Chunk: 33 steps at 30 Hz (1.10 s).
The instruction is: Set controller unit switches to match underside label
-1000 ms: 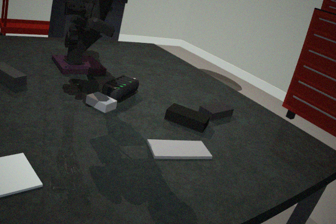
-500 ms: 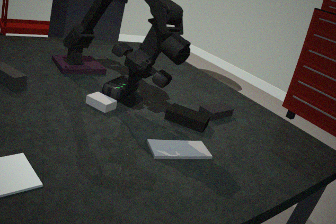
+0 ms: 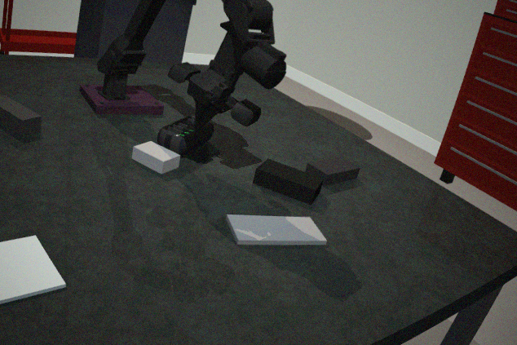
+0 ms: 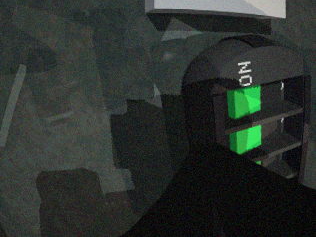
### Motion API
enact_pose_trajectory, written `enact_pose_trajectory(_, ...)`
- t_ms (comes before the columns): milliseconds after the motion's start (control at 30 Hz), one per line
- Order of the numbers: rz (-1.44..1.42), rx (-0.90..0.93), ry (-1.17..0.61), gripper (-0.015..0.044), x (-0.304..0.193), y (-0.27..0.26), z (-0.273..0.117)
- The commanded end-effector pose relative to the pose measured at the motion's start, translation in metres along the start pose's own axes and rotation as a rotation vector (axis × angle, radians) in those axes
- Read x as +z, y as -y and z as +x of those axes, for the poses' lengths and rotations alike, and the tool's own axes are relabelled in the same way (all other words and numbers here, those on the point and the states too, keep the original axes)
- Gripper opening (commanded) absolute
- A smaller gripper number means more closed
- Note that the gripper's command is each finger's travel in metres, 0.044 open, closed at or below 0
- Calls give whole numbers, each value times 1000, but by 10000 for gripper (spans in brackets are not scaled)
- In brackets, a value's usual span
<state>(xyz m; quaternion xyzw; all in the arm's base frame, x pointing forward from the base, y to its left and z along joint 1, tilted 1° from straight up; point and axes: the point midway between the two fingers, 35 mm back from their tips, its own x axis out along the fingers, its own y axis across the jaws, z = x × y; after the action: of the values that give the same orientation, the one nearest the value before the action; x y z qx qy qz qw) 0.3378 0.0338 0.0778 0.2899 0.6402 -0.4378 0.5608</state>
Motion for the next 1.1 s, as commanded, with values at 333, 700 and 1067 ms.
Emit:
enact_pose_trajectory(333,12,298,-8,0,-53,58,-5)
enact_pose_trajectory(700,-5,516,-20,0,-89,103,29)
enact_pose_trajectory(1067,-9,518,-16,0,-89,104,31)
